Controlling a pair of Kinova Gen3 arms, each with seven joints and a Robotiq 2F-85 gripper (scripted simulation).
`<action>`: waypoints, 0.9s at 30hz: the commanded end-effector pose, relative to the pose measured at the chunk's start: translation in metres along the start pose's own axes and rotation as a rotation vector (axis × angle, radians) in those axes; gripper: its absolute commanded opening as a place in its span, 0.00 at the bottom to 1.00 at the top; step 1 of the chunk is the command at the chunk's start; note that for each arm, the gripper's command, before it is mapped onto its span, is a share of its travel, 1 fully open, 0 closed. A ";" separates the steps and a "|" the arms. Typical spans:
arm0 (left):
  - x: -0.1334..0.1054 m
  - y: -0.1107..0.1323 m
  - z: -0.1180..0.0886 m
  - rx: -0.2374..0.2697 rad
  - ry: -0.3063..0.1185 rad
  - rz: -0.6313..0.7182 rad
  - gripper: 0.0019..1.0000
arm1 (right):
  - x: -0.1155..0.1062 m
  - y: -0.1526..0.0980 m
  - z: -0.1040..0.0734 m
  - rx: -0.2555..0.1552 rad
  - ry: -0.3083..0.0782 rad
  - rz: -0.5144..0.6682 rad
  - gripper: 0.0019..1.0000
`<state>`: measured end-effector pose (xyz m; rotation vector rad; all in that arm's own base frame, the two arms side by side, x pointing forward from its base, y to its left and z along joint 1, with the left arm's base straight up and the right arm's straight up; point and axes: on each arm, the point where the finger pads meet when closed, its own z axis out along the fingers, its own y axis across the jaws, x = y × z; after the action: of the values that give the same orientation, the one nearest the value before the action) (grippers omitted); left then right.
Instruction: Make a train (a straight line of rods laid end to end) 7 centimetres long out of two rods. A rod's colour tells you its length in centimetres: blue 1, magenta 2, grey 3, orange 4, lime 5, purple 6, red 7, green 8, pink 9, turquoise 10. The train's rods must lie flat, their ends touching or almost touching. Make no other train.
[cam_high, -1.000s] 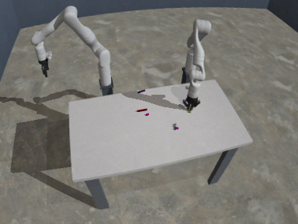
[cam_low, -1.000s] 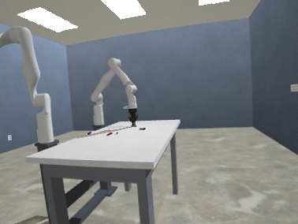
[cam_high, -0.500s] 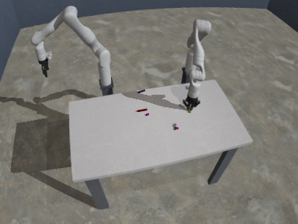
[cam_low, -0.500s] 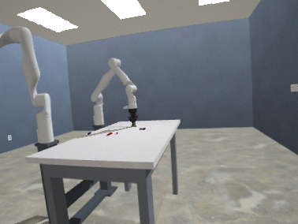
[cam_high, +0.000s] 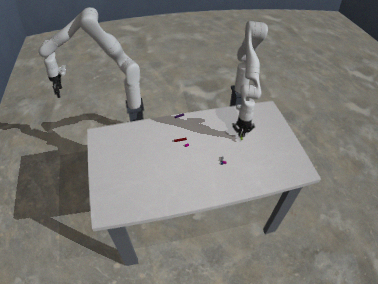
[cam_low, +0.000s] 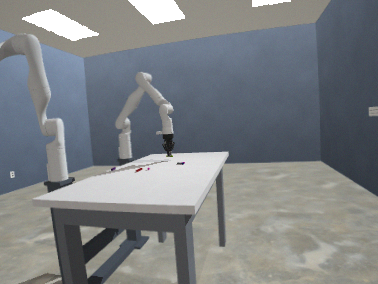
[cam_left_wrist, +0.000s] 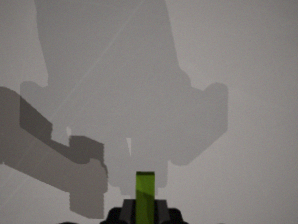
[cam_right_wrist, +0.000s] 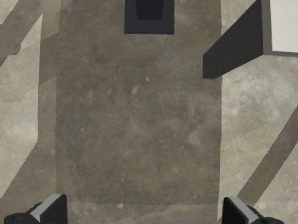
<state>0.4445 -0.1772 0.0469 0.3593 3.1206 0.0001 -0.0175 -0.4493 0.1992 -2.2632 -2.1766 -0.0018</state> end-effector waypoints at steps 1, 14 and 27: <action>-0.001 0.000 -0.013 0.000 -0.002 0.000 0.17 | 0.000 0.000 -0.001 0.000 -0.002 0.000 1.00; -0.001 0.000 -0.076 0.000 -0.002 0.000 0.17 | 0.000 0.000 -0.001 0.000 -0.002 0.000 1.00; -0.001 -0.001 -0.076 0.000 -0.002 0.003 0.17 | 0.000 0.000 -0.001 0.000 -0.002 0.000 1.00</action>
<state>0.4446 -0.1773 0.1221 0.3598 3.1210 -0.0001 -0.0175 -0.4493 0.1992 -2.2632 -2.1766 -0.0018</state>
